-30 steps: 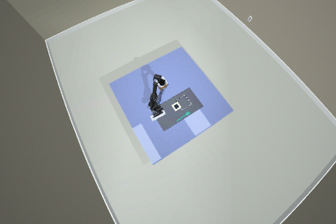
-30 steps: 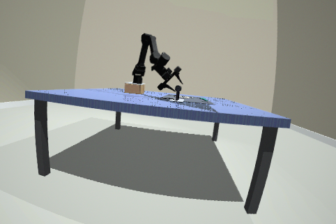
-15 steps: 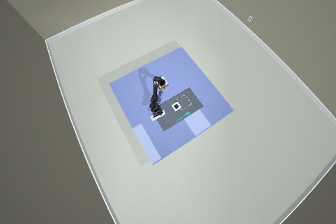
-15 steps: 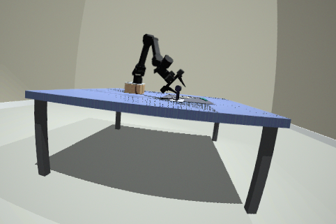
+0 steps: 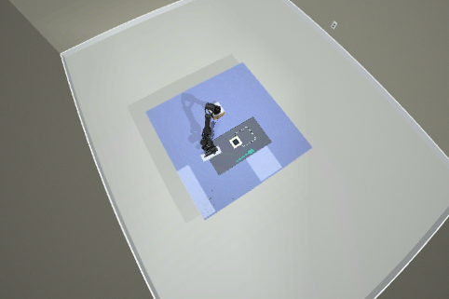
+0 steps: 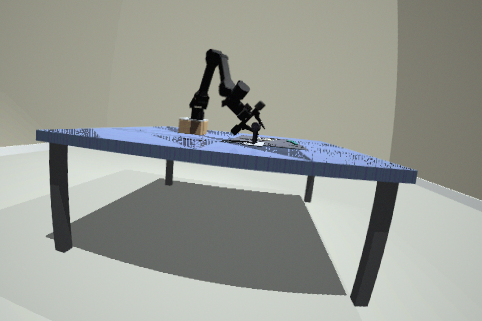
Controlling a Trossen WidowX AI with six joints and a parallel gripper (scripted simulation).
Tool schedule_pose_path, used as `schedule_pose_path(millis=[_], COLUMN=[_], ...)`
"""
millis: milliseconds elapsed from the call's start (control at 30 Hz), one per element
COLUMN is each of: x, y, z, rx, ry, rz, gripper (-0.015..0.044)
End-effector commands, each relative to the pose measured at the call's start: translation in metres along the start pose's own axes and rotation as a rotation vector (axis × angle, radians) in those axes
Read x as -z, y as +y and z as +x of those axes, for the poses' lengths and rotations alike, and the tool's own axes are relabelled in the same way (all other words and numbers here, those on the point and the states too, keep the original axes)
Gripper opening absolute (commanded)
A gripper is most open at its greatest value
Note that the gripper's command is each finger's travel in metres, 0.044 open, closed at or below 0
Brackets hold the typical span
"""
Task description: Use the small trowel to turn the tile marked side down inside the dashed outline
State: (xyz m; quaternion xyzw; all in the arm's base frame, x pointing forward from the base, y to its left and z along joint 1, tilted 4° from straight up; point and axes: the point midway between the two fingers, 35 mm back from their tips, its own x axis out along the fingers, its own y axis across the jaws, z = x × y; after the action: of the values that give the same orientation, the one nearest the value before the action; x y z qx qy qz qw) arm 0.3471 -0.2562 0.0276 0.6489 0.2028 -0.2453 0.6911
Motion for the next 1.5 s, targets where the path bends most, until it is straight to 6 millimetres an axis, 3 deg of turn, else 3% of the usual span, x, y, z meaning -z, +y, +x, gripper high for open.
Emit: schedule_pose_path(millis=[0,467,533,867,1067,1467], x=[0.000,0.000,0.000,-0.001,0.000,0.059], y=[-0.002,-0.002,0.001,0.043,0.046,0.054], z=[0.002,0.002,-0.001,-0.035,-0.037,-0.017], rx=[0.004,0.004,0.004,0.001,0.002,0.014], ry=[0.000,0.000,0.000,0.001,0.001,-0.010], rz=[0.006,0.006,0.006,0.005,0.004,-0.049], gripper=[0.0135,0.0042,0.0000,0.0000,0.0000,0.0000])
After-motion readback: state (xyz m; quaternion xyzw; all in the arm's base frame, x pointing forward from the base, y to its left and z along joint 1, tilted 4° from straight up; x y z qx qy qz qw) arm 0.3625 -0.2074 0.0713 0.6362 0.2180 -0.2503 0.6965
